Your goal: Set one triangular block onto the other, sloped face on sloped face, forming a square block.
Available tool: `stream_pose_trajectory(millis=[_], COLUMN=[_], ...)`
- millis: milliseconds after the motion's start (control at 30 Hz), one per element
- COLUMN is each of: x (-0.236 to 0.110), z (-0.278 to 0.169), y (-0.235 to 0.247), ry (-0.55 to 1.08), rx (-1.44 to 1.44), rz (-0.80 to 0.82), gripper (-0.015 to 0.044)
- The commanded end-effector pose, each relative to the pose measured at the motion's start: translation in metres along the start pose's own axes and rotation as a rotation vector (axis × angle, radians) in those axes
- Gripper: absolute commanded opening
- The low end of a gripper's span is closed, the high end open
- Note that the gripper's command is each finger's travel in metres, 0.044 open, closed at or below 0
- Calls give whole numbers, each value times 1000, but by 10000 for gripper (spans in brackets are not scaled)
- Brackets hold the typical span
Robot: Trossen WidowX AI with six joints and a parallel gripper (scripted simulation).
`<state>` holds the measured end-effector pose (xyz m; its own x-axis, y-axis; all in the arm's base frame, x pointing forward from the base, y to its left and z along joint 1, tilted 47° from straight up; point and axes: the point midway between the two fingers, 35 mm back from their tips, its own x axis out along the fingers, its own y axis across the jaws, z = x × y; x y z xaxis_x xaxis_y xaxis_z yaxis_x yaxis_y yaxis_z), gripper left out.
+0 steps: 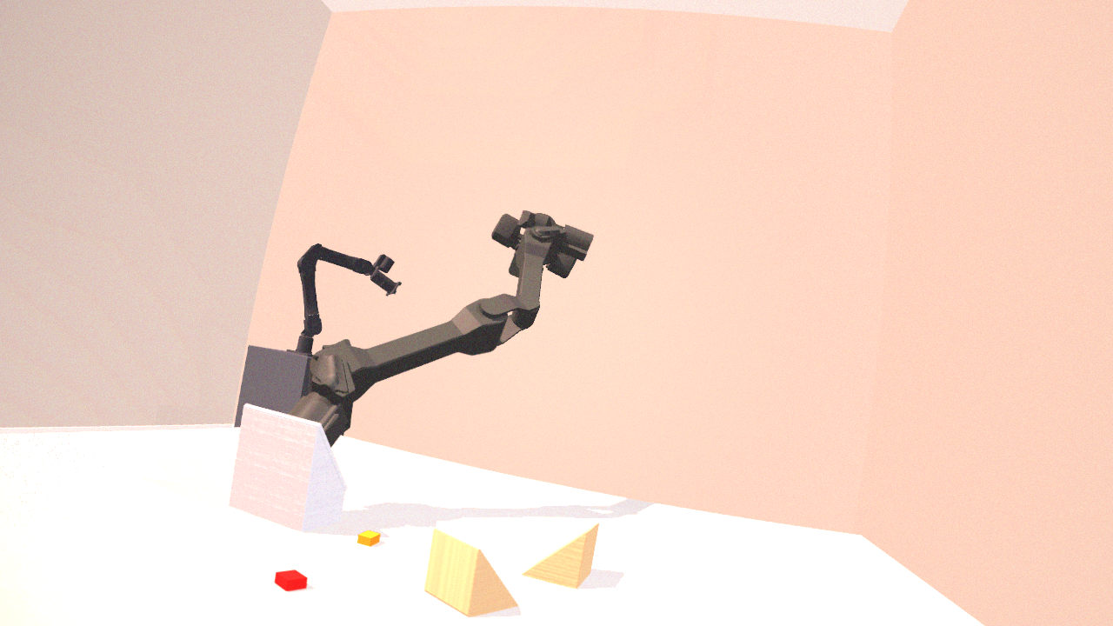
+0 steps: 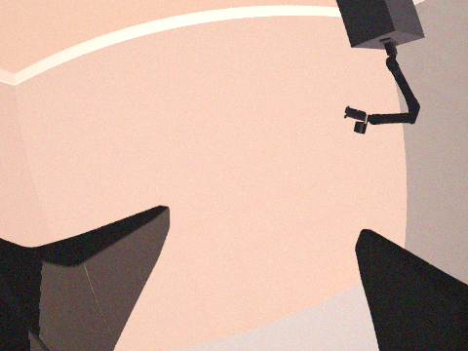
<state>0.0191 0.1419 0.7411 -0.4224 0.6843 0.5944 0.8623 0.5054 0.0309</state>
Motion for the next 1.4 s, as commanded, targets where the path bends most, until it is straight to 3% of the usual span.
stream_pose_trajectory(millis=[0, 300, 567, 967, 1367], x=[1, -2, -52, -203, -371], z=[0, -16, -39, -82, -111], y=[-3, -130, -238, -345, -346], ry=[3, 178, 435, 994, 1506], rx=[-6, -245, -411, -561, -472], rz=[-7, -343, -632, -957, -1144], gripper=[426, 440, 440, 440, 440])
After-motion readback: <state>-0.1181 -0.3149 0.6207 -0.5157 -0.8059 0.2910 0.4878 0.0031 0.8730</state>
